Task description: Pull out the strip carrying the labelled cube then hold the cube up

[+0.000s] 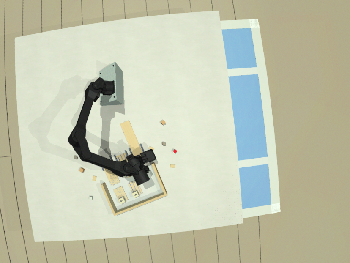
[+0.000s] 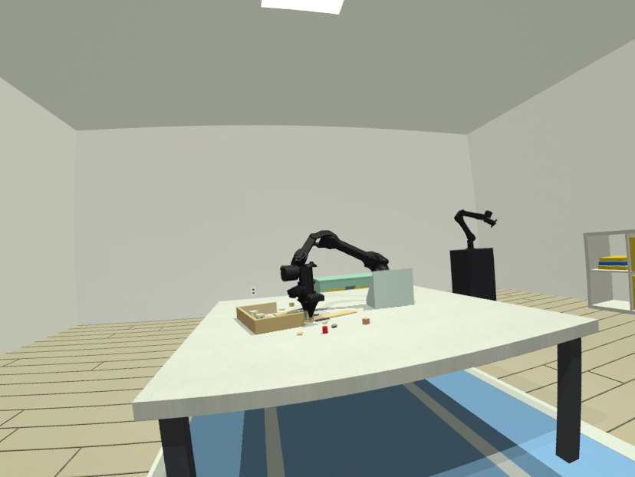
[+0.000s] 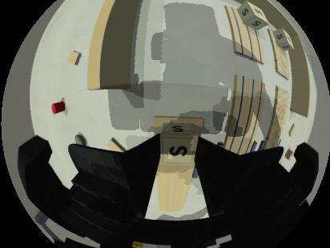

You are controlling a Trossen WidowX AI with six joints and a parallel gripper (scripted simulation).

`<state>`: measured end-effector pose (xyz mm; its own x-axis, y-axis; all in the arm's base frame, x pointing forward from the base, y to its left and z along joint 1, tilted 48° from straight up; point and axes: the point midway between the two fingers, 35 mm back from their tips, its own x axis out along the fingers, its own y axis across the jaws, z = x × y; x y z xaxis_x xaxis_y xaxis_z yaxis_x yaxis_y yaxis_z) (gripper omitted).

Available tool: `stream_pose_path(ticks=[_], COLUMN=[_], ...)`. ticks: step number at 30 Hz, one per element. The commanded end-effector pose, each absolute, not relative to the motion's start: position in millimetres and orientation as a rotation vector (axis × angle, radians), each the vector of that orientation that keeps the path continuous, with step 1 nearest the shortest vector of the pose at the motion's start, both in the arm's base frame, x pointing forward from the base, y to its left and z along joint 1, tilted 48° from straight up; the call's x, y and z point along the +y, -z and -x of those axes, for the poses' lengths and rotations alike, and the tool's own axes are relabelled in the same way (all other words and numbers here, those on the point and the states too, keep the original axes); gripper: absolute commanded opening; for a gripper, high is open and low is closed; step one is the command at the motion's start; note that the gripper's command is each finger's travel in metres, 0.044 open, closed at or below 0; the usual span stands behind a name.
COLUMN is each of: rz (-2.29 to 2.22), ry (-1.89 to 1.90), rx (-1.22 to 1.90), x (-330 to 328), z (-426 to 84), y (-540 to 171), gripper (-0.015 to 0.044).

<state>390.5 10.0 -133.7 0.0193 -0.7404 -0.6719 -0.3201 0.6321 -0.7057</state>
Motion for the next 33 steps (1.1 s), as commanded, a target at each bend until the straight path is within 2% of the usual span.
stream_pose_path(ticks=[1,33], rz=[0.91,0.918], ry=[0.403,0.402], rx=[1.574,1.579], x=[17.3,21.3], z=[-377.7,-293.0], y=[124.6,91.3], gripper=[0.0,0.0])
